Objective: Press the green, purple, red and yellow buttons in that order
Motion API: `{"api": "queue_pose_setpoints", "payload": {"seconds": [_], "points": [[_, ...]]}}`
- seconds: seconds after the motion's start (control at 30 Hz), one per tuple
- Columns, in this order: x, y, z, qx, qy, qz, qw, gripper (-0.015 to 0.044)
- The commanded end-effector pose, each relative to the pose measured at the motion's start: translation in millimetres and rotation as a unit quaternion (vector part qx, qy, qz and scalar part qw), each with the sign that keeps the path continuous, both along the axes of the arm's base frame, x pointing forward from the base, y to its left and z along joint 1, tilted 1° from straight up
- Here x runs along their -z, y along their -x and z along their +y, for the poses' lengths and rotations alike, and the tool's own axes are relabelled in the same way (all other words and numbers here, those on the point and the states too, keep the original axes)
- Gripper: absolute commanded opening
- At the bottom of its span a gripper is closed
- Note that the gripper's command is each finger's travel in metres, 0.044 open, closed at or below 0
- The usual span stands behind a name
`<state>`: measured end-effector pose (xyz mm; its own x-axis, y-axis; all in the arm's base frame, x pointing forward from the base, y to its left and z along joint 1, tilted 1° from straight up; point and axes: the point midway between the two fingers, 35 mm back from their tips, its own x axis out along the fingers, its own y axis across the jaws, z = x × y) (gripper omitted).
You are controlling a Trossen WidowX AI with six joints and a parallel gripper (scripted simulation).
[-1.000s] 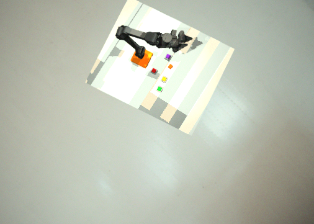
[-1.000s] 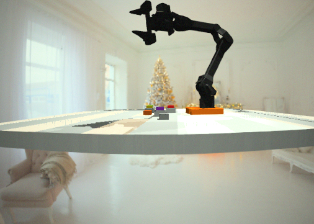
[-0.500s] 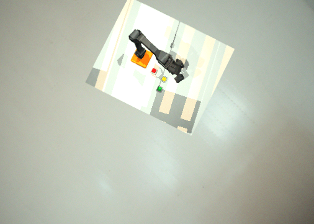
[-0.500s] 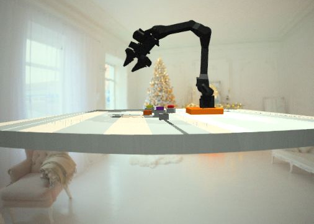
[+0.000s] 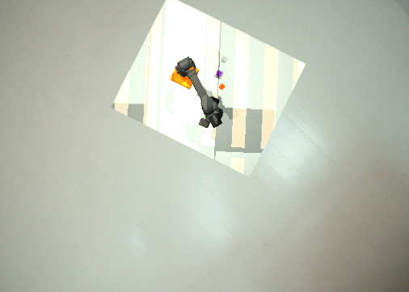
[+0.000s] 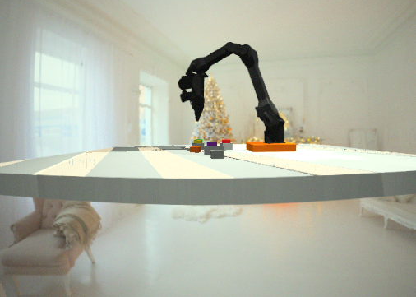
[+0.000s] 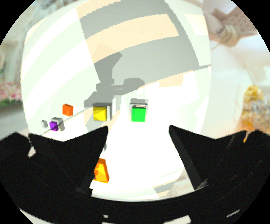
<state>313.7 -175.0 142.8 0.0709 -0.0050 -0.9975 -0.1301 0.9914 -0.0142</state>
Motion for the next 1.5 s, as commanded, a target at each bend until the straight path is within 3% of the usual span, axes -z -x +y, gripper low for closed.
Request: {"api": "queue_pose_setpoints", "payload": {"seconds": [0.0, 0.1, 0.33, 0.6, 1.47], "points": [[0.5, 5.9, -5.3, 0.028, -0.001, 0.019, 0.999, 0.0400], [0.5, 5.9, -5.3, 0.028, -0.001, 0.019, 0.999, 0.0400], [60.1, 3.7, -5.7, 0.028, -0.001, 0.019, 0.999, 0.0216], [62.1, 3.9, -5.6, 0.028, -0.001, 0.019, 0.999, 0.0020], [85.8, 2.8, -5.9, 0.028, -0.001, 0.019, 0.999, 0.0020]]}}
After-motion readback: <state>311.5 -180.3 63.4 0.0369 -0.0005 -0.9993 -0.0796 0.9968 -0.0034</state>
